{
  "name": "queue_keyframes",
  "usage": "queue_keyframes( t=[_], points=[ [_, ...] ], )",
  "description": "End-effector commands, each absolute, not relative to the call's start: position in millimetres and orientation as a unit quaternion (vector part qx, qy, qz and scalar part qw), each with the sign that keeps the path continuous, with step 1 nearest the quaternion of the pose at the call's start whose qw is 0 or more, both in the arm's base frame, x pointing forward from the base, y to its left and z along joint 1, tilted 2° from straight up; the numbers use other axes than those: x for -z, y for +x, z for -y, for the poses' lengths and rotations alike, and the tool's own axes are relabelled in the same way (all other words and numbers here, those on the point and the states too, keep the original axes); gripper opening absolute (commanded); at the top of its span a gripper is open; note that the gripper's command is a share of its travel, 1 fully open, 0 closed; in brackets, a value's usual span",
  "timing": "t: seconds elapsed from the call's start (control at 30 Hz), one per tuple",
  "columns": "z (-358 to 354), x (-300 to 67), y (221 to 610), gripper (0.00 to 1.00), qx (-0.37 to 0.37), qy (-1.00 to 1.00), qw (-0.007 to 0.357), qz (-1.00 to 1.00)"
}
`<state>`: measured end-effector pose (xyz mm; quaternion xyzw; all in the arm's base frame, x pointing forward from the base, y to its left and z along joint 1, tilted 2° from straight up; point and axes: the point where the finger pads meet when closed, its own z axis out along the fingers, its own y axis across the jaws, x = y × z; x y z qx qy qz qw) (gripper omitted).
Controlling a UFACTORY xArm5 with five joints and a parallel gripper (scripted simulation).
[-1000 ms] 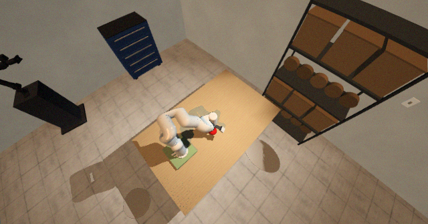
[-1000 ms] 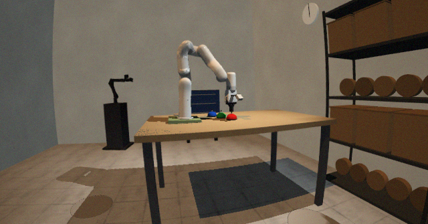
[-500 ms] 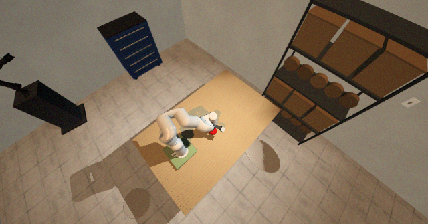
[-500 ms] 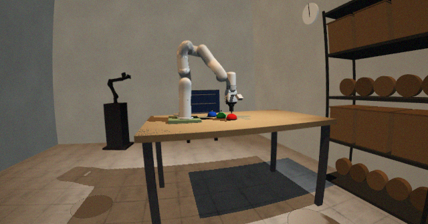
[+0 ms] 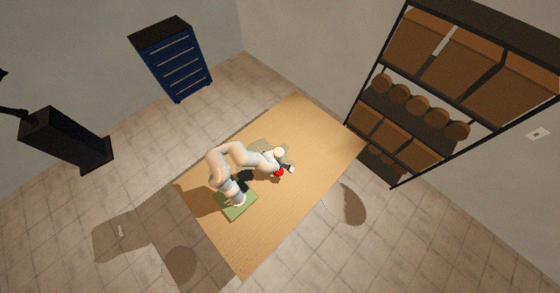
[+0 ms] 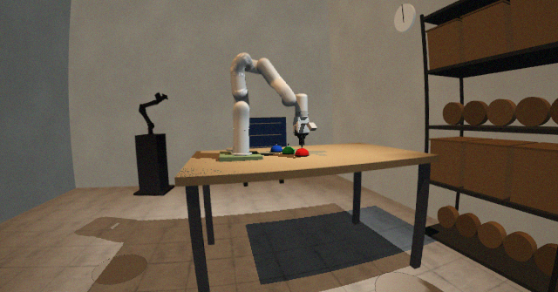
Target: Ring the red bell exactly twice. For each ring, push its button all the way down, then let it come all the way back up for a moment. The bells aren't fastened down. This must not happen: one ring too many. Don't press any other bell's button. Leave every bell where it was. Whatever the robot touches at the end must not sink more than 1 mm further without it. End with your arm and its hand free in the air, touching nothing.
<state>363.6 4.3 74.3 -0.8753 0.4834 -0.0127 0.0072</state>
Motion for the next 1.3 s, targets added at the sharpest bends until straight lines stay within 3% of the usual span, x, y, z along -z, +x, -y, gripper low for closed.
queue_keyframes(
  t=[0.0,1.27],
  points=[
    [-4.3,-75.4,364.9,0.00,0.014,-0.875,0.008,-0.483],
    [-3.9,-81.6,364.9,0.00,0.014,-0.875,0.008,-0.483]
  ],
)
